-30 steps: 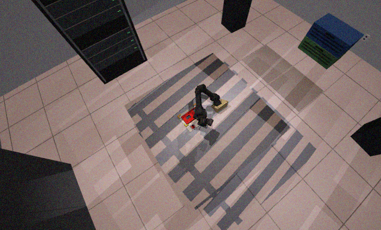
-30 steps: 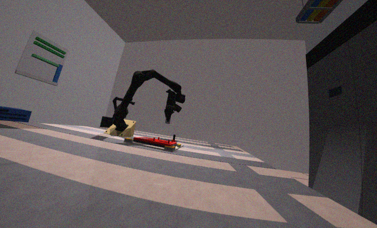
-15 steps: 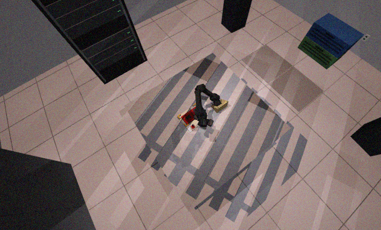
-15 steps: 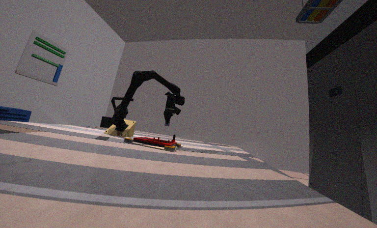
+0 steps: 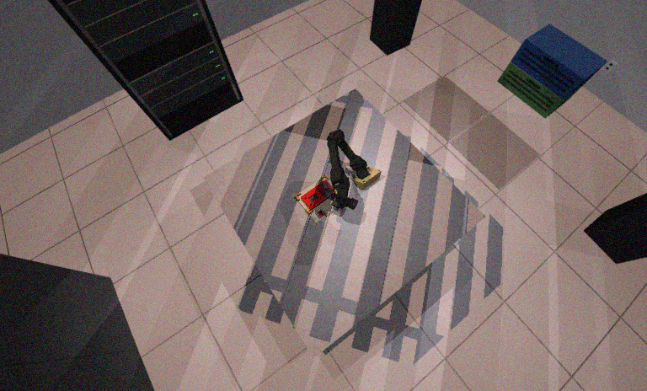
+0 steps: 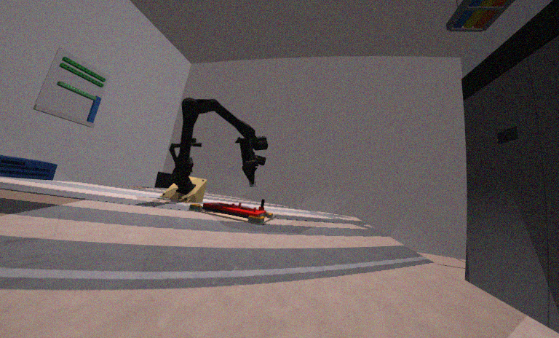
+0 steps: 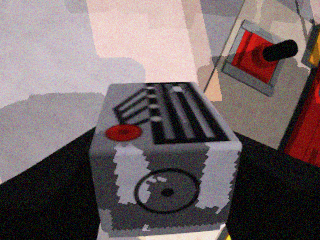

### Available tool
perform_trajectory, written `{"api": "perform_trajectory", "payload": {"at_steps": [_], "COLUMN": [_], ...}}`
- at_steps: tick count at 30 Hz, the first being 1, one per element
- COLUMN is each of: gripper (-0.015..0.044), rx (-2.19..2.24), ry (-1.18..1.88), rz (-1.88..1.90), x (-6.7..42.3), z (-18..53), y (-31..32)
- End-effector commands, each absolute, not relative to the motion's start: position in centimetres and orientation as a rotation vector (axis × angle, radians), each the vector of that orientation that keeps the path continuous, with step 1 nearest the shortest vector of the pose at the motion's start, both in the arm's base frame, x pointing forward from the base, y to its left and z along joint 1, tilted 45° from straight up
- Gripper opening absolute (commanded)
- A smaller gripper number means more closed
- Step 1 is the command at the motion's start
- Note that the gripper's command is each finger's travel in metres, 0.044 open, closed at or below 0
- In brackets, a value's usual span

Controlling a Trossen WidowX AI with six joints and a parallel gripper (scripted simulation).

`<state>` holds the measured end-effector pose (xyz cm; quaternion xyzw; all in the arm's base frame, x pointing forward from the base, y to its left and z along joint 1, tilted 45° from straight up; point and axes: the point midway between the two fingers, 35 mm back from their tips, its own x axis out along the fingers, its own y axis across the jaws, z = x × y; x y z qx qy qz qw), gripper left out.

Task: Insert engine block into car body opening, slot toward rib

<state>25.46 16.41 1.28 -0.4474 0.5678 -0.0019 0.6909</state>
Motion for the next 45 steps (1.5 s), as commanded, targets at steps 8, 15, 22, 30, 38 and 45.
{"api": "perform_trajectory", "payload": {"at_steps": [8, 15, 22, 30, 38, 45], "gripper": [0.0, 0.0, 0.0, 0.0, 0.0, 0.0], "rx": [-0.96, -0.954, -0.954, -0.955, -0.955, -0.956], "ry": [0.947, 0.899, 0.899, 0.898, 0.898, 0.898], "rz": [0.163, 0.181, 0.181, 0.18, 0.18, 0.179], "x": [24.5, 24.5, 24.6, 24.7, 24.9, 25.0], "z": [1.4, 0.3, -0.8, -1.9, -3.0, -3.9], "y": [15.6, 14.6, 13.5, 12.4, 11.4, 10.5]}}
